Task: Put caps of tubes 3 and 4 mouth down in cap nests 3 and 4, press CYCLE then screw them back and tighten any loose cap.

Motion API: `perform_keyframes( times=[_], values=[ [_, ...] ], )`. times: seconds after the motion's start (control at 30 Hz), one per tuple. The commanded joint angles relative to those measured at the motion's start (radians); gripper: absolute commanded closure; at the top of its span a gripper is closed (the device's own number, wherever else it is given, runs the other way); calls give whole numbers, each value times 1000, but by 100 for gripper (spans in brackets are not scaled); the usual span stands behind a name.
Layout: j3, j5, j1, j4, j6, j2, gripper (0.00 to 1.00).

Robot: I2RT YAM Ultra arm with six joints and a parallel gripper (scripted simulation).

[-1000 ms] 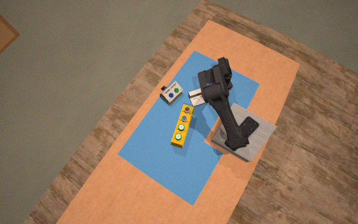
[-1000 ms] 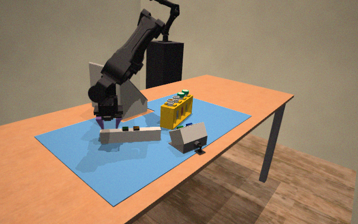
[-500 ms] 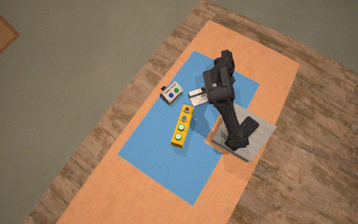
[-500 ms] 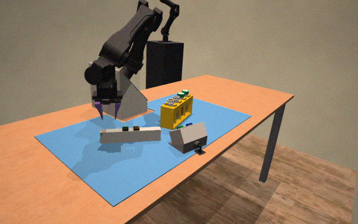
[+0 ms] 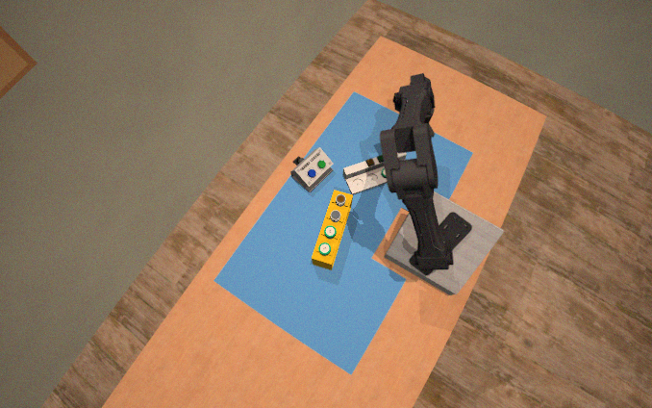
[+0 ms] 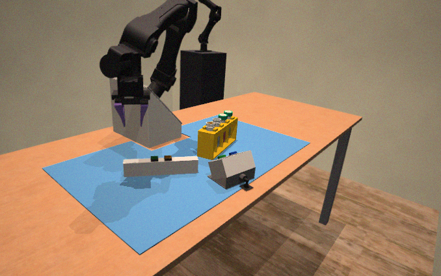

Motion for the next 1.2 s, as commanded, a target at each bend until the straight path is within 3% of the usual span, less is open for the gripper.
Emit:
perform_keyframes(
  times=[0.0, 0.23, 0.27, 0.57, 0.9, 0.97, 1.17],
  values=[
    [32, 9, -21, -58, -19, -21, 53],
    [32, 9, -21, -58, -19, -21, 53],
    [24, -5, 0, -54, -84, -31, 100],
    [1, -84, 127, -36, -471, -89, 100],
    [43, -196, 330, -30, -284, -151, 100],
    [43, -196, 330, -30, -284, -151, 100],
    [117, -248, 441, -39, -160, -163, 100]
  ],
)
